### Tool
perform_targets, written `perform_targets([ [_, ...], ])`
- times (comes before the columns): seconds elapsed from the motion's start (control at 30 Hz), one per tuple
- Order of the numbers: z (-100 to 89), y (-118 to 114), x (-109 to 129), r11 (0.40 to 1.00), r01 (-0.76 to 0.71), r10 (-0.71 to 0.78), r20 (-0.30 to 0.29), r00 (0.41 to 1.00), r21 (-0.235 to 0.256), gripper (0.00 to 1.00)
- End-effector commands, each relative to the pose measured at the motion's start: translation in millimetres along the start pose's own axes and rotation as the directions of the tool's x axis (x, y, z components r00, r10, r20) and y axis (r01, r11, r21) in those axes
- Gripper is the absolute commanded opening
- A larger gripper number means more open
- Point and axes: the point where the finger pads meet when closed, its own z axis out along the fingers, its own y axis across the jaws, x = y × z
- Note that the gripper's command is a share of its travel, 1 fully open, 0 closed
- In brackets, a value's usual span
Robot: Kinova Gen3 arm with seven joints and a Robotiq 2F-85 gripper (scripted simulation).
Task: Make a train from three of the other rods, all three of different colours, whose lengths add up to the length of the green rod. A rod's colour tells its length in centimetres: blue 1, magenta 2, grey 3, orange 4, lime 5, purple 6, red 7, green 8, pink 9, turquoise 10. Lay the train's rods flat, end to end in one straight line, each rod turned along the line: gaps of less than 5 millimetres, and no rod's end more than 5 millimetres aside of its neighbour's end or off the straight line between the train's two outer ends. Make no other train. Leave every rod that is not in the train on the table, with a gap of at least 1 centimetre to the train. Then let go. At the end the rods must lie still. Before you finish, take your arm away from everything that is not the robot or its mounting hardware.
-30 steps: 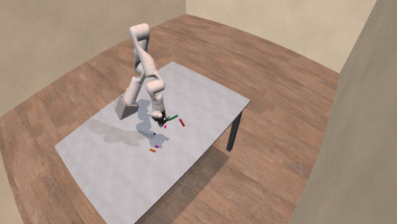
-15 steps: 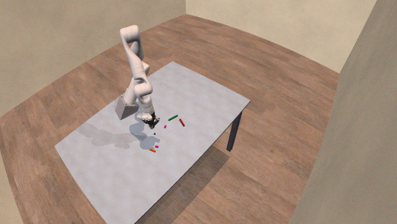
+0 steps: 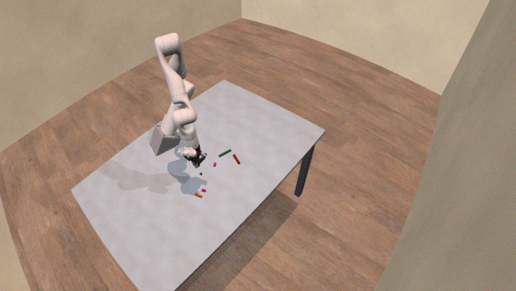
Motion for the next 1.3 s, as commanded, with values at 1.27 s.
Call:
perform_targets([
  [1.27, 87.7, 1, 3, 1.000, 0.000, 0.000, -0.004, 1.000, -0.001, 0.05],
])
